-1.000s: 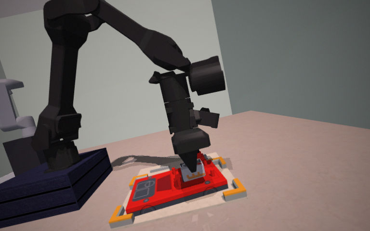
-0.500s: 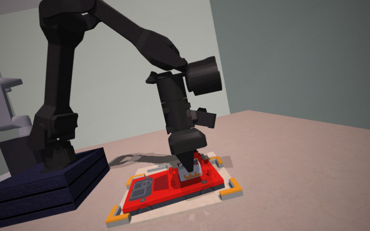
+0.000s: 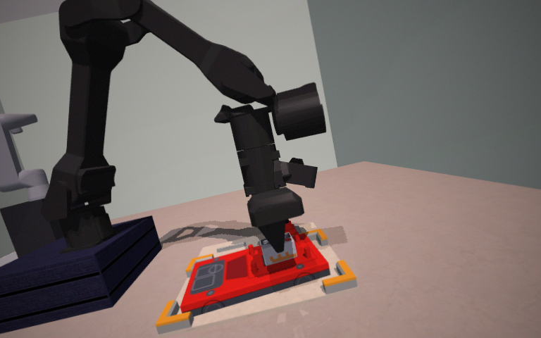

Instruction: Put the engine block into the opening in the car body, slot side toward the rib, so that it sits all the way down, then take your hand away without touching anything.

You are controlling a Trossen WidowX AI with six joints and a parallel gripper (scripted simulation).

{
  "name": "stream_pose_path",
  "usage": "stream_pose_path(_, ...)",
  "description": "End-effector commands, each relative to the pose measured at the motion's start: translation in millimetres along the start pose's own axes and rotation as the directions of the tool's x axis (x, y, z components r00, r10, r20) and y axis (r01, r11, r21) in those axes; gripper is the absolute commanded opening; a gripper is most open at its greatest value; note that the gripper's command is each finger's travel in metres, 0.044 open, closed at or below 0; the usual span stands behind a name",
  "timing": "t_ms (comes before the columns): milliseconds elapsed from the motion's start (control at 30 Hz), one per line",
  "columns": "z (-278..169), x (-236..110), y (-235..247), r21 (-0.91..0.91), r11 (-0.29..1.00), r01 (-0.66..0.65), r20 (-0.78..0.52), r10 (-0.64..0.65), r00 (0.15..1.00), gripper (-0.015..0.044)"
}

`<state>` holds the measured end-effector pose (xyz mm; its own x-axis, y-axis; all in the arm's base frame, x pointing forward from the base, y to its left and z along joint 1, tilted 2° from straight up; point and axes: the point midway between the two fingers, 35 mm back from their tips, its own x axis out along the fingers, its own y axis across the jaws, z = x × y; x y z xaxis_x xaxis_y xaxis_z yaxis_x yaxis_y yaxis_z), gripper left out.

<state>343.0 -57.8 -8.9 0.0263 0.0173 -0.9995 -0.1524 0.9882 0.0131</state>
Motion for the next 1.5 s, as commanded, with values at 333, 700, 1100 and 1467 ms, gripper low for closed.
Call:
stream_pose_path(333, 0.0, 0.0, 0.0, 0.000, 1.000, 0.000, 0.000, 0.000, 1.000, 0.0440)
stream_pose_path(700, -0.8, -7.3, 0.3, 0.001, 1.000, -0.001, 0.001, 0.001, 1.000, 0.0440)
stream_pose_path(1100, -1.8, -14.6, 0.6, 0.002, 1.000, -0.002, 0.003, 0.002, 1.000, 0.0282)
stream_pose_path(1467, -1.8, -14.6, 0.6, 0.002, 1.000, -0.002, 0.003, 0.002, 1.000, 0.0000)
